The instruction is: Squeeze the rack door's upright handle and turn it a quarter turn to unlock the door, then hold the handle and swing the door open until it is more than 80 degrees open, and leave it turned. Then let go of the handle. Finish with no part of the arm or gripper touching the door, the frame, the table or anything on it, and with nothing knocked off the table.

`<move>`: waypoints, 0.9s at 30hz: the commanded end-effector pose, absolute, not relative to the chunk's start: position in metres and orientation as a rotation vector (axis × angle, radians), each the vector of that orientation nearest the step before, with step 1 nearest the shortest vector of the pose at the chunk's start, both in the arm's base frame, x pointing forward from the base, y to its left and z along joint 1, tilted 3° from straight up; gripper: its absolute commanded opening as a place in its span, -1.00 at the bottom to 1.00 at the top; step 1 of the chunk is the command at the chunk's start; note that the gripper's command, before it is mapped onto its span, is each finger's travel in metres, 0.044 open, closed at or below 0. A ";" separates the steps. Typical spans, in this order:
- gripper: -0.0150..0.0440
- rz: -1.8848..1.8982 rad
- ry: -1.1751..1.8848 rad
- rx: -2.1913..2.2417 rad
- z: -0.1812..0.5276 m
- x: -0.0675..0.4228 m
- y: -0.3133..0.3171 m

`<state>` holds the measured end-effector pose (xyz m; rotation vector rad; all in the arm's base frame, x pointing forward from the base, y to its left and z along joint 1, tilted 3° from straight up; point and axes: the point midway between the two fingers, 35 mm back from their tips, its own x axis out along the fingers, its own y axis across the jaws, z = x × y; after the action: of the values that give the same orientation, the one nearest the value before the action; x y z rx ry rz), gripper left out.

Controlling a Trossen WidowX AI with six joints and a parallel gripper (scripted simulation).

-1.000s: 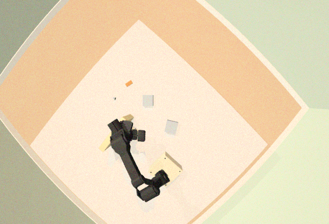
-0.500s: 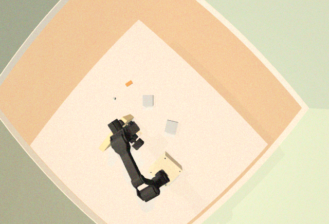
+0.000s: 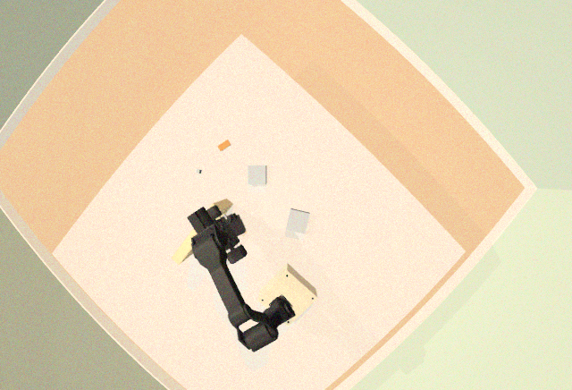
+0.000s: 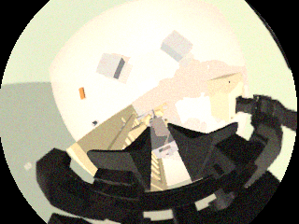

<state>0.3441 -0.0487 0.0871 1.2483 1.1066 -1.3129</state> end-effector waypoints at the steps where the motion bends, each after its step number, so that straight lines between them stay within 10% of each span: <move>1: -0.10 -1.320 1.105 1.271 0.086 0.344 -0.047; 8: 0.47 -1.320 1.105 1.271 0.086 0.344 -0.047; 27: 0.47 -0.683 1.447 0.615 0.086 0.344 -0.047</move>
<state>0.3436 -0.0509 0.0872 0.7612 1.3849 -0.8400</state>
